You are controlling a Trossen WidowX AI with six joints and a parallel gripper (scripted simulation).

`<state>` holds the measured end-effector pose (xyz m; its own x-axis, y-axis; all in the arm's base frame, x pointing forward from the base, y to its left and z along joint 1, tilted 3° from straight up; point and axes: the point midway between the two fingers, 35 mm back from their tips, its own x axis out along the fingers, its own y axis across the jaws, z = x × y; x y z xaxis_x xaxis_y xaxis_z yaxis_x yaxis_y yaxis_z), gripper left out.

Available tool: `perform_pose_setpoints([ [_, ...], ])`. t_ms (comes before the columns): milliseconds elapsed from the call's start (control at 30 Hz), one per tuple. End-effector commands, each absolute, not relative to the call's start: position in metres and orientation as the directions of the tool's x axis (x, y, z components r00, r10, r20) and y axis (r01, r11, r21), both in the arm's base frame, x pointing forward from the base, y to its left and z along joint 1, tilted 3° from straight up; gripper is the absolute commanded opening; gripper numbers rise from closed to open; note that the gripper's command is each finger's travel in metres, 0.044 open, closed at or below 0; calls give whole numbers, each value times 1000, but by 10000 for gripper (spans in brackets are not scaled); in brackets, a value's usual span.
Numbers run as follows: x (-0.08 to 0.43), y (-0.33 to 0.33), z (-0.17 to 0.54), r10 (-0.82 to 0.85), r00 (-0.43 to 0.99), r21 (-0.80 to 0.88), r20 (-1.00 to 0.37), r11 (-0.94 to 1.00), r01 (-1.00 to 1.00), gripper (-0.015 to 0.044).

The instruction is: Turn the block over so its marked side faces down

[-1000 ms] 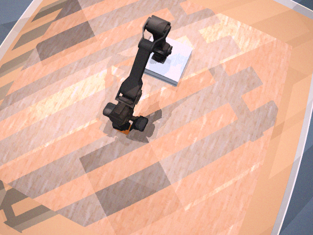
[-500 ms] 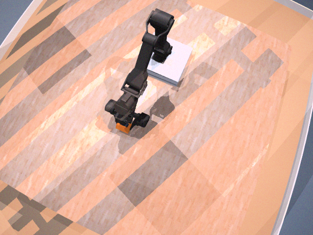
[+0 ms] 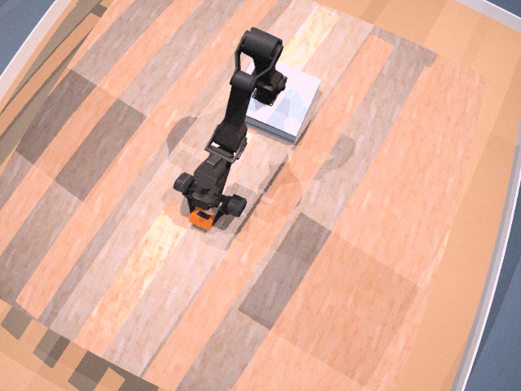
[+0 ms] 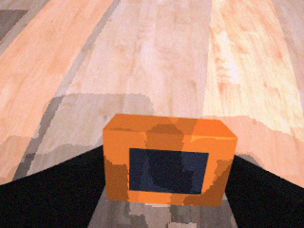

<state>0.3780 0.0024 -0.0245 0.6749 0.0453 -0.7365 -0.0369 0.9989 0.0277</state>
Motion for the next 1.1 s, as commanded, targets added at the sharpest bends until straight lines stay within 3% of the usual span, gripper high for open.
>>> perform_pose_setpoints([
  [0,378,3,-32,50,708,33,-704,999,-37,0],
  [1067,357,4,-30,50,923,34,-382,999,-40,0],
])
